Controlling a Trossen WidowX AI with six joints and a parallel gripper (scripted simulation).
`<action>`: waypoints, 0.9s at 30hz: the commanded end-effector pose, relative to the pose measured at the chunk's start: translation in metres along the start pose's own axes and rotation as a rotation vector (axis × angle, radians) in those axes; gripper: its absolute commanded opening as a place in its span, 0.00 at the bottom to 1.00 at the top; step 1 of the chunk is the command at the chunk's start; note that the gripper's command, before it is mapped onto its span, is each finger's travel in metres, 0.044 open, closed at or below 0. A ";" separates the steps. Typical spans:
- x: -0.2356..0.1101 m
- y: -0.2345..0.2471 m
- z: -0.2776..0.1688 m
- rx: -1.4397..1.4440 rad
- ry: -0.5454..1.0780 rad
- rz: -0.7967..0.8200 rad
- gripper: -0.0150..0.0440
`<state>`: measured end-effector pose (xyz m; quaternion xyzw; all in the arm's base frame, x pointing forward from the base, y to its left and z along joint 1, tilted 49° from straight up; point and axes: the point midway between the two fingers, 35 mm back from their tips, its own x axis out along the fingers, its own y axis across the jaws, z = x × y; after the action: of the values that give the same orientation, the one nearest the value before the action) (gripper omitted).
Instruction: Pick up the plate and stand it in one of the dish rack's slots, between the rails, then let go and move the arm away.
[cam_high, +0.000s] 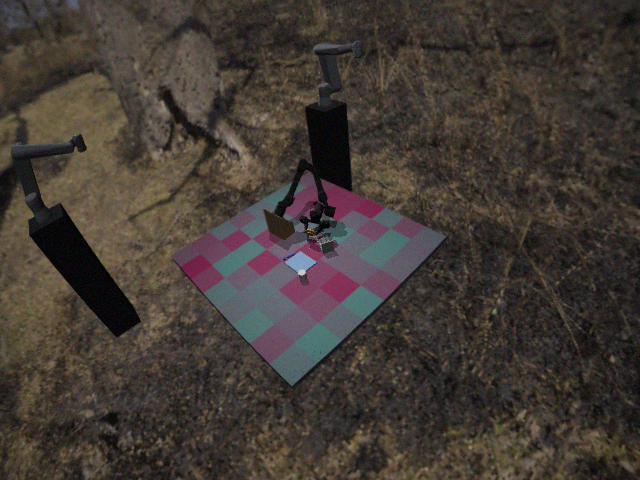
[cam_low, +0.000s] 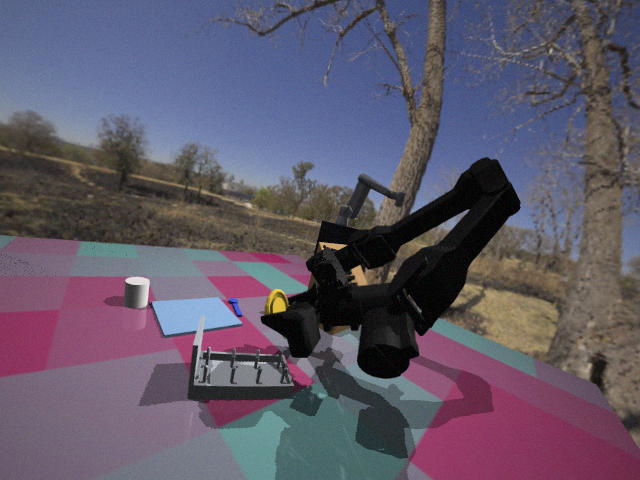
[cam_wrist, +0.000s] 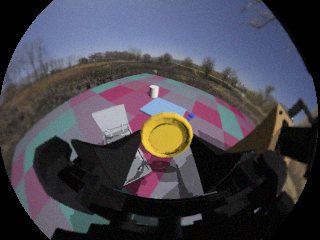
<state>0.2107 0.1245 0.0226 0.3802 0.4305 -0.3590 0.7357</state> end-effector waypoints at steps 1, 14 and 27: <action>-0.001 0.003 -0.005 -0.027 -0.060 0.075 0.25; -0.016 0.015 -0.022 -0.081 -0.193 0.323 0.25; -0.042 0.018 -0.041 -0.091 -0.282 0.590 0.25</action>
<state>0.2006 0.1733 0.0470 0.3948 0.2381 -0.1835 0.8682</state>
